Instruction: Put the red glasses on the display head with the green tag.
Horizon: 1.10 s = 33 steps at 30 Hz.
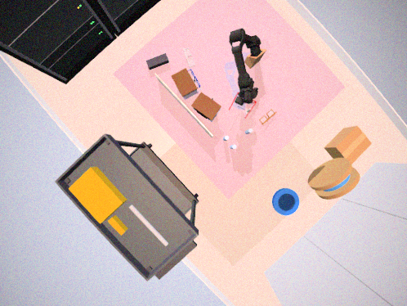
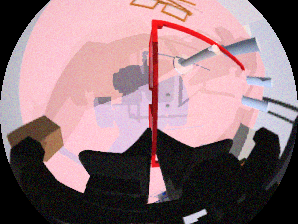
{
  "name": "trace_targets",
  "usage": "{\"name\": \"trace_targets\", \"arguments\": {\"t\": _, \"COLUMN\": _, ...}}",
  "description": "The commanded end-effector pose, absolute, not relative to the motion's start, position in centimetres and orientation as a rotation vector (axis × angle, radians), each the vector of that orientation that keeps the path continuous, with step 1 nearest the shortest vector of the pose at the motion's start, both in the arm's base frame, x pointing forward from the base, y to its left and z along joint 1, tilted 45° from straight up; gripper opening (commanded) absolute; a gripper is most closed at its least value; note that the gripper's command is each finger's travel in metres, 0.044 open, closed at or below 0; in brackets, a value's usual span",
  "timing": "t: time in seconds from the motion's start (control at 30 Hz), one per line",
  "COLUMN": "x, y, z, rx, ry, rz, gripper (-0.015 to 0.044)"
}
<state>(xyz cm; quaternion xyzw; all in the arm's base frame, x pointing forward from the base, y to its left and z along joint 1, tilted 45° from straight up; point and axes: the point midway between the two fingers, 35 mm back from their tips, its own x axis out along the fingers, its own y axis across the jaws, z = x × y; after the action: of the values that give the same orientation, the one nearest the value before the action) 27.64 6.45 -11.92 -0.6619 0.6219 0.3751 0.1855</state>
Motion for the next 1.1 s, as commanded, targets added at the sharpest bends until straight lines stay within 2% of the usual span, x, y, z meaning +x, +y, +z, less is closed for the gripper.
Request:
{"name": "trace_targets", "arguments": {"t": 0.0, "x": 27.40, "y": 5.98, "z": -11.70, "rx": -1.870, "ry": 1.760, "rz": 1.062, "gripper": 0.0000}}
{"name": "trace_targets", "arguments": {"t": 1.07, "x": 27.29, "y": 5.94, "z": -11.65, "rx": -1.870, "ry": 1.760, "rz": 1.062, "gripper": 0.0000}}
